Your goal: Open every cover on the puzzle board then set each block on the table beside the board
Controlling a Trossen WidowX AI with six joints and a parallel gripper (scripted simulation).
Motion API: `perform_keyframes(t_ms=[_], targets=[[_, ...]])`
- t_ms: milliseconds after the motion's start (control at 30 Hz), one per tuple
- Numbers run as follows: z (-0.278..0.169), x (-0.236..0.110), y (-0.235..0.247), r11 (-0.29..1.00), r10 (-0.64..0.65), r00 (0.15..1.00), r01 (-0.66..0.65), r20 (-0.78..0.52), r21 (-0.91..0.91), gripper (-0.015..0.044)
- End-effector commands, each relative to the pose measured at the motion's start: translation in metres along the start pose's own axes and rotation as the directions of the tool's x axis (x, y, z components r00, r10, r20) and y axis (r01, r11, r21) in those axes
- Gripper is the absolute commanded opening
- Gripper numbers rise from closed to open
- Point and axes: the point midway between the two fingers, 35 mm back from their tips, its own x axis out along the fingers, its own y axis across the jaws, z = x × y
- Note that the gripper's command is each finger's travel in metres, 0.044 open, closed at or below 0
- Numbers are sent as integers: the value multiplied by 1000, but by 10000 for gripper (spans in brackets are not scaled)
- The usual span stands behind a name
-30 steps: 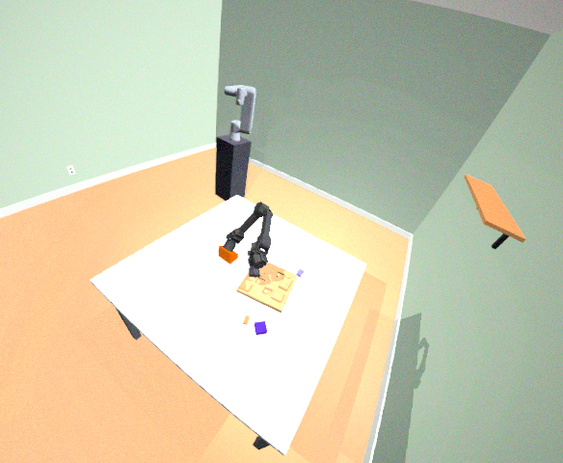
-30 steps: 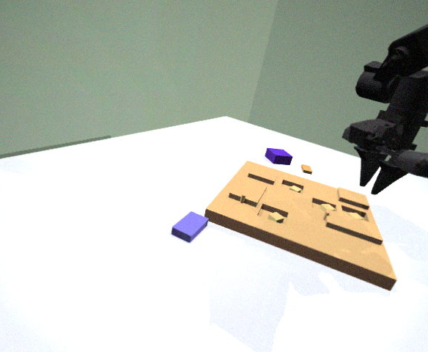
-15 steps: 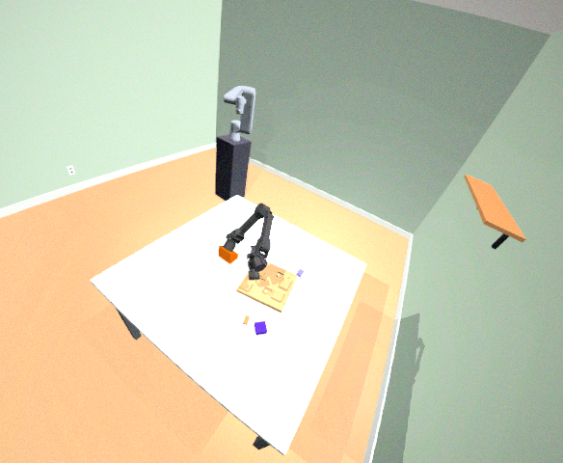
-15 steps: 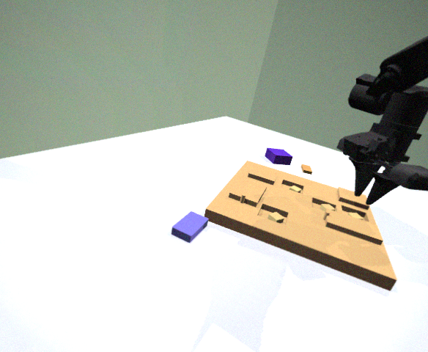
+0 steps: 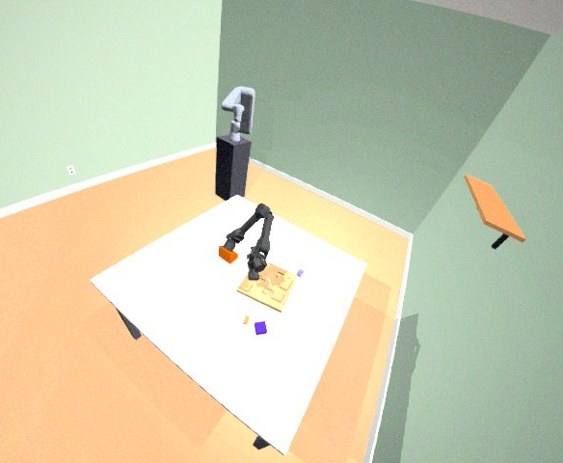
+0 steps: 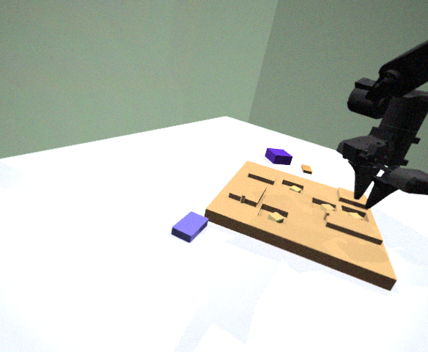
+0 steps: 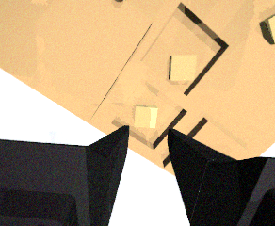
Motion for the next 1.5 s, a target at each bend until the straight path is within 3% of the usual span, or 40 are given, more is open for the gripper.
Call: perform_keyframes(t_ms=[0, 1467], targets=[[1, 0, 0, 1000, -1, 1000, 1, 5, 4, 144], [2, 29, 0, 1000, 0, 1000, 0, 6, 4, 144]])
